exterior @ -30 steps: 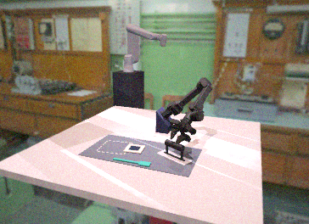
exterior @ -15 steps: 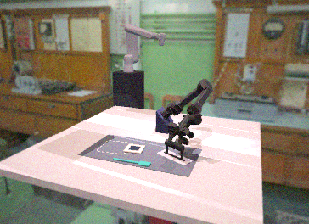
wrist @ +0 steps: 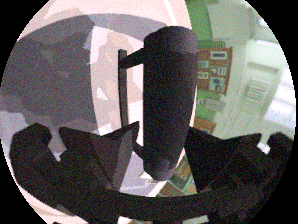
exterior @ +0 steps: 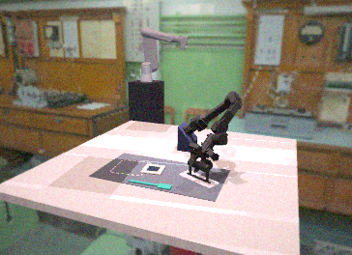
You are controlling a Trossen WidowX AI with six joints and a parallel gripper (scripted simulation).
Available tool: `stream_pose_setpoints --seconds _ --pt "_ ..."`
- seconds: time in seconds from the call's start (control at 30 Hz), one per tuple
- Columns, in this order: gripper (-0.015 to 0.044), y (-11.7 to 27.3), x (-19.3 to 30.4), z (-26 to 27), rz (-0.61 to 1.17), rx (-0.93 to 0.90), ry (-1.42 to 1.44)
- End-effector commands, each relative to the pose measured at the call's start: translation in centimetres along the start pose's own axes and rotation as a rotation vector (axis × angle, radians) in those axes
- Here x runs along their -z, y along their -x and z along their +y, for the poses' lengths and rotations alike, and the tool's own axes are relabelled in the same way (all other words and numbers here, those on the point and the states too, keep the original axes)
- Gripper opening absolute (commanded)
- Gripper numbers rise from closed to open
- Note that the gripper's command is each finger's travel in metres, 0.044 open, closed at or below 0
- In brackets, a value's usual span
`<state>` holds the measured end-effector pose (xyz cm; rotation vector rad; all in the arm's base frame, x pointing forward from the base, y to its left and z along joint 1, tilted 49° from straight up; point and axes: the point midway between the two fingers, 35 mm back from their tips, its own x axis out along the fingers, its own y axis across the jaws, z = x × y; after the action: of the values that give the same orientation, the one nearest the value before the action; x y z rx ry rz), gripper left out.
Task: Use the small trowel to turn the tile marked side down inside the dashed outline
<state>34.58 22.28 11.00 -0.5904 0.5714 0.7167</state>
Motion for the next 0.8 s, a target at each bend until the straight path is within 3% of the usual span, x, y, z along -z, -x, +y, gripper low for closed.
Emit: stream_pose_setpoints --seconds 0.0,0.03,0.77 --pt "0.0169 -0.17 0.02 -0.06 0.002 0.005 -0.005" --pt "0.0142 -0.17 0.02 -0.06 0.002 0.005 -0.005" --pt "0.0000 -0.10 0.02 -0.16 0.002 0.004 -0.005"
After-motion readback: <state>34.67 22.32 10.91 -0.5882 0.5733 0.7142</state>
